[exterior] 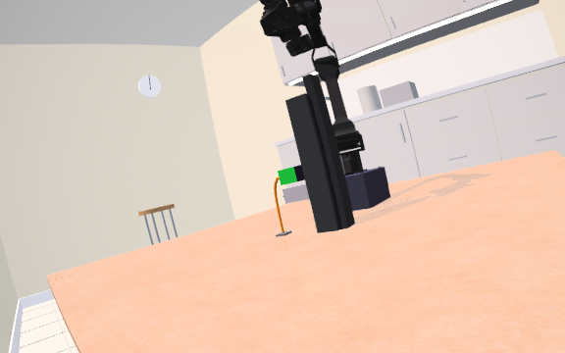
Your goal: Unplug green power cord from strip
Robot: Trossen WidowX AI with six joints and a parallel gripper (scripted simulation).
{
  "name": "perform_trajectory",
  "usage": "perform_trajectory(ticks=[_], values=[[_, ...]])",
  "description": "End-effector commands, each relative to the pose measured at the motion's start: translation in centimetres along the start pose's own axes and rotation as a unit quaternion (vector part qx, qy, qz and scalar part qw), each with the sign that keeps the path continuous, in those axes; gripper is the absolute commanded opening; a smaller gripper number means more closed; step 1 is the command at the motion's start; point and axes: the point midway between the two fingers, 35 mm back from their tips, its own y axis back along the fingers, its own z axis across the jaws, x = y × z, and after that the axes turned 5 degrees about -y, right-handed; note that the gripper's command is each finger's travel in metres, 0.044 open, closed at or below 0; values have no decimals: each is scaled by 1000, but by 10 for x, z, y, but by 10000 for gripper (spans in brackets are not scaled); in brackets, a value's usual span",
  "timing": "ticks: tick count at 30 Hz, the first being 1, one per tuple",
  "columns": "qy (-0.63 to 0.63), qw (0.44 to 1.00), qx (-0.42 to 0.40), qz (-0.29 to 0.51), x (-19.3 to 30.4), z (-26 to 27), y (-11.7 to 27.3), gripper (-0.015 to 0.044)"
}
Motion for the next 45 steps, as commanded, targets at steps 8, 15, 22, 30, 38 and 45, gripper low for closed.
perform_trajectory(ticks=[8,15,22,30,38,45], values=[[125,979,144,-72,-76,-73,-80,160],[126,936,326,-49,-125,-166,-104,160],[51,860,508,13,-163,-262,-87,160],[40,852,522,21,-166,-269,-85,160],[40,852,522,21,-156,-270,-84,160],[40,852,522,21,-144,-271,-82,160]])
